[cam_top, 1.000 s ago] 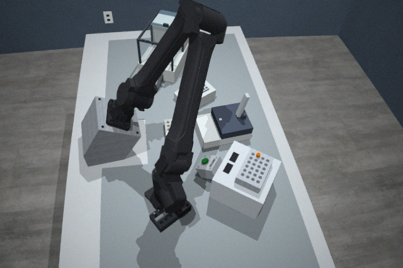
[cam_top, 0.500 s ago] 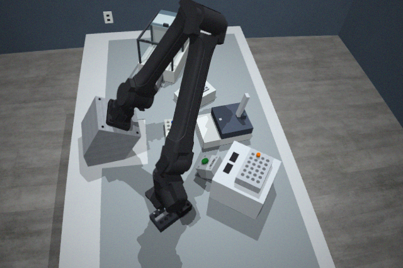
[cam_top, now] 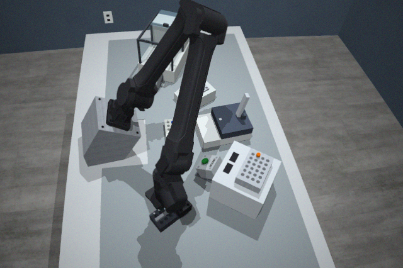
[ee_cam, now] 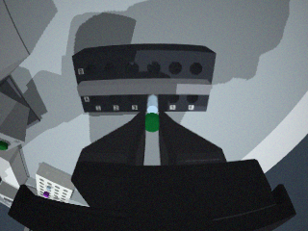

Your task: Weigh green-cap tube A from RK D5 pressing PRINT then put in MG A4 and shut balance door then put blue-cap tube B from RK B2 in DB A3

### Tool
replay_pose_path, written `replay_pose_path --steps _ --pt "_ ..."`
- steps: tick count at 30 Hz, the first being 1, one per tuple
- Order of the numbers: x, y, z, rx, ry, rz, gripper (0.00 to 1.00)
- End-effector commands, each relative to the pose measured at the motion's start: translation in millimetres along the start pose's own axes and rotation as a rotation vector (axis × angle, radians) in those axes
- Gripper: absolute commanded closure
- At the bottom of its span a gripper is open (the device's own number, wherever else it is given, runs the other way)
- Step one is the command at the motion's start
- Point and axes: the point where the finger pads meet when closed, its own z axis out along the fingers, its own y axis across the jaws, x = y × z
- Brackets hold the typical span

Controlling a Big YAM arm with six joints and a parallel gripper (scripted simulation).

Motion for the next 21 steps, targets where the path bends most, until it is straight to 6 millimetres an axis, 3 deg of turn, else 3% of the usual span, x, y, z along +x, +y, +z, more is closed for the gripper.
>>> replay_pose_path --steps 1,21 --pt "-0.7 6.9 4.3 -0.014 0.017 -0.003 0.91" --pt "-2.3 5.6 4.8 -0.015 0.017 -0.008 0.91"
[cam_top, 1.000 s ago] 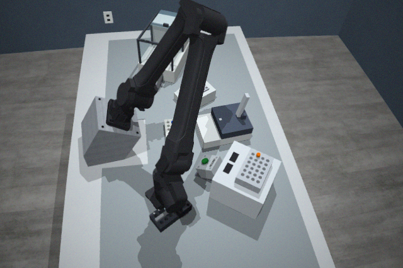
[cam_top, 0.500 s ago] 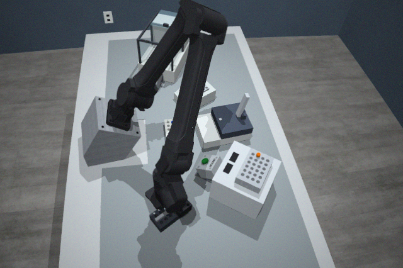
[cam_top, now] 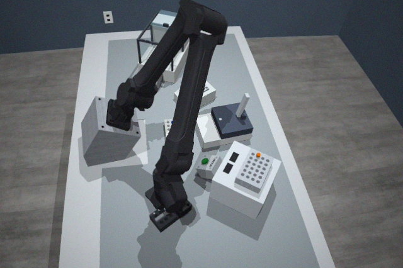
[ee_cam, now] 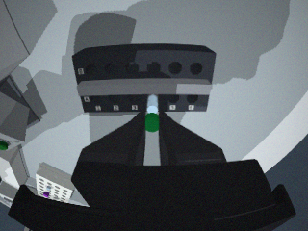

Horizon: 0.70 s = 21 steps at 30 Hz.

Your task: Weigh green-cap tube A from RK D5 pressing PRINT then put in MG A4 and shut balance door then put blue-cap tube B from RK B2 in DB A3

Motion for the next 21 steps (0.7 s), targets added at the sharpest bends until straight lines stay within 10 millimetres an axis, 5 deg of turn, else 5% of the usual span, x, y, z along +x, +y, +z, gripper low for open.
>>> replay_pose_path --steps 1,21 --pt "-2.3 5.6 4.6 -0.014 0.017 -0.009 0.91" --pt "-7.8 3.7 12.0 -0.012 0.006 -0.005 0.91"
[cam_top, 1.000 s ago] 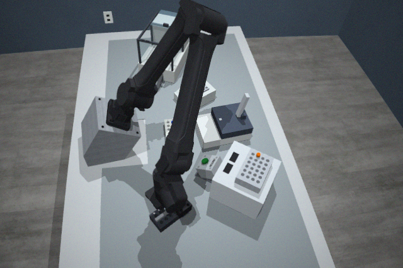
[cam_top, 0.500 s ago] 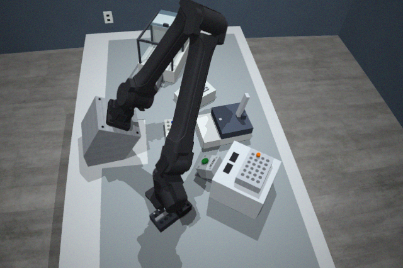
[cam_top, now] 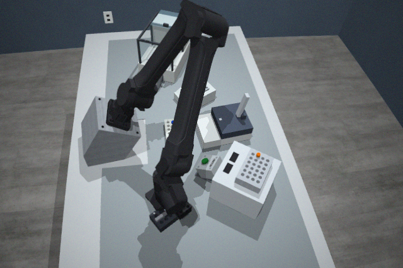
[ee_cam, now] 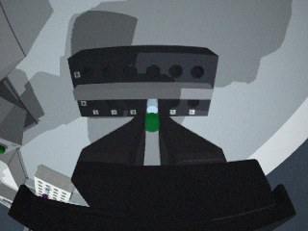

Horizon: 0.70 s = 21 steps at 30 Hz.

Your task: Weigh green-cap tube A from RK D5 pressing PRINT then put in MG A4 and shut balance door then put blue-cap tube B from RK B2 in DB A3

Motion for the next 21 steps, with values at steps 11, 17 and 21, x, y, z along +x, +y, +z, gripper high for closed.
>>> replay_pose_path --steps 11,17,21 --pt "-8.9 3.6 10.2 -0.009 -0.002 -0.006 0.91" --pt "-8.3 4.0 11.5 -0.009 0.0 -0.005 0.91" --pt "-8.6 3.2 14.6 -0.008 -0.002 -0.007 0.91"
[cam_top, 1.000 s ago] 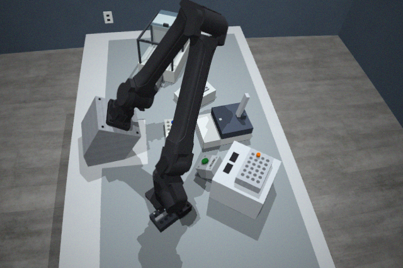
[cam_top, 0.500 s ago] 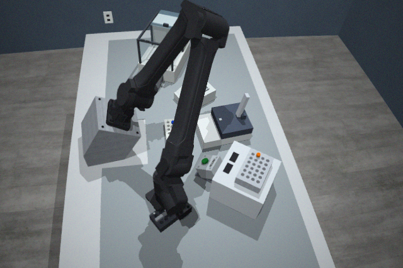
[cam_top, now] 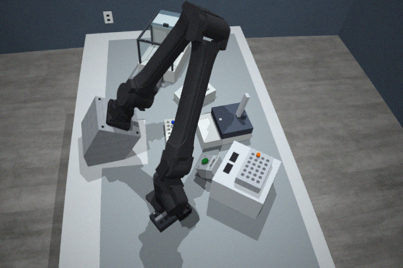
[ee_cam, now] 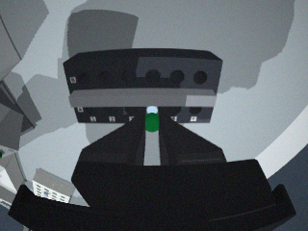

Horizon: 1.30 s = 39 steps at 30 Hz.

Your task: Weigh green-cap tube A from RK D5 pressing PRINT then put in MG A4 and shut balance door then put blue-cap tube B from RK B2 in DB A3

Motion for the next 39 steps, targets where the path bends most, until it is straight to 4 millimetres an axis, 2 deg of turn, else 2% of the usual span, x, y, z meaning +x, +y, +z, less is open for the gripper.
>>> replay_pose_path --steps 1,14,15,17,18,19,21,22,38,39 --pt "-6.9 3.3 5.6 -0.007 -0.001 -0.004 0.91" --pt "-8.0 -0.2 0.2 0.0 -0.012 -0.004 0.91" --pt "-11.4 3.4 -3.0 -0.003 -0.012 -0.003 0.64" --pt "-14.1 2.7 -7.0 0.0 -0.022 -0.008 0.64" --pt "-8.1 -0.2 -1.7 0.0 -0.012 -0.004 0.64" --pt "-16.6 2.1 -7.3 0.002 -0.031 -0.013 0.64" --pt "-16.5 2.1 -7.1 0.002 -0.03 -0.013 0.64" --pt "-8.1 -0.2 -1.7 0.0 -0.012 -0.004 0.64" --pt "-8.1 -0.2 -1.7 0.0 -0.012 -0.004 0.64" --pt "-16.5 -1.7 -12.0 0.004 -0.032 -0.01 0.64"
